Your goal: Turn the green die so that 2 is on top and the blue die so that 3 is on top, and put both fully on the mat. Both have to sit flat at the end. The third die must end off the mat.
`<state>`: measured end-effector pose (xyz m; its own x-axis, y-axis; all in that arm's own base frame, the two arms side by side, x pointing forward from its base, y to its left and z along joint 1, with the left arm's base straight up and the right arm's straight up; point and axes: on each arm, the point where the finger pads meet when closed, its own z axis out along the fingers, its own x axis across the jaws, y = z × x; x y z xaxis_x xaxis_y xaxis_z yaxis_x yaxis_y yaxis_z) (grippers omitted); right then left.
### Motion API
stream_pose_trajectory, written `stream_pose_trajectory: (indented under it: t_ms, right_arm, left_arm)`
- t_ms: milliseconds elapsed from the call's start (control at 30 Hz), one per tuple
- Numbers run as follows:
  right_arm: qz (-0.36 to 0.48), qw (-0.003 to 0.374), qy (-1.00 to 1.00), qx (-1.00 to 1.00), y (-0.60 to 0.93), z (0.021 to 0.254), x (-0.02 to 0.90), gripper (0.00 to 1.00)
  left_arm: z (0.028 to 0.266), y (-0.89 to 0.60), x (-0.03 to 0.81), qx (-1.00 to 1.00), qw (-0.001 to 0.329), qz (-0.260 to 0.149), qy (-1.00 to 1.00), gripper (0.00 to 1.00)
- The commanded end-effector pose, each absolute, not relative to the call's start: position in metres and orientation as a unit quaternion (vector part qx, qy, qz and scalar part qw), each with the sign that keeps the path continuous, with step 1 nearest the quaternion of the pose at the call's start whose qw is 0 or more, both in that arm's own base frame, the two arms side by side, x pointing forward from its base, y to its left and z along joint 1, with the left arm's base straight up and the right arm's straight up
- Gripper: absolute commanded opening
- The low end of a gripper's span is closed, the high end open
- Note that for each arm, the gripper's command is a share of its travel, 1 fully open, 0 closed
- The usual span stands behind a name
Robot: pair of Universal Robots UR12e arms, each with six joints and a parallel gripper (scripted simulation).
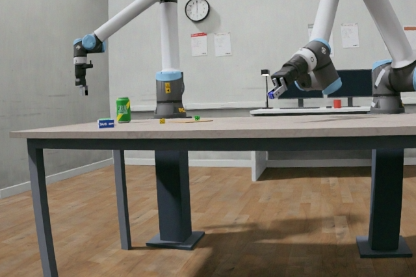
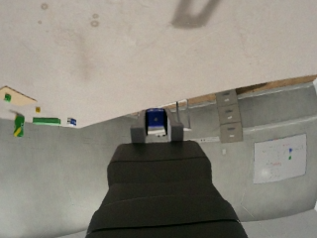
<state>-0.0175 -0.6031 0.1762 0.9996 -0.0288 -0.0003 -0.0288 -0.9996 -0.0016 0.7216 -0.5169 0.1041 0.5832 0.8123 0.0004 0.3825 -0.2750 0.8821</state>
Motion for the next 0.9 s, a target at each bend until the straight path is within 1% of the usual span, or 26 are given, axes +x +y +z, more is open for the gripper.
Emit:
stream_pose_trajectory:
  t_ms: [0, 100, 167, 667, 733, 867]
  right_arm:
    - [0.000, 0.000, 0.014, -1.000, -0.604, 0.177, -0.017, 1.00]
    - [0.000, 0.000, 0.014, -1.000, -0.604, 0.177, -0.017, 1.00]
    - [0.000, 0.000, 0.014, -1.000, -0.604, 0.177, -0.017, 1.00]
    - [0.000, 0.000, 0.014, -1.000, -0.604, 0.177, -0.017, 1.00]
    - [0.000, 0.000, 0.014, -1.000, -0.604, 0.177, -0.017, 1.00]
    - [0.000, 0.000, 0.014, -1.000, -0.604, 0.177, -0.017, 1.00]
  left_arm:
    - [0.102, -0.517, 0.722, 0.763, 0.458, 0.235, 0.391, 0.40]
    - [0.094, -0.517, 0.722, 0.763, 0.458, 0.235, 0.391, 0.40]
    - [0.094, -0.517, 0.722, 0.763, 0.458, 0.235, 0.391, 0.40]
    - [0.042, -0.517, 0.722, 0.763, 0.458, 0.235, 0.391, 0.40]
    - [0.042, -0.517, 0.722, 0.763, 0.458, 0.235, 0.391, 0.40]
    - [0.035, -0.517, 0.722, 0.763, 0.458, 0.235, 0.391, 0.40]
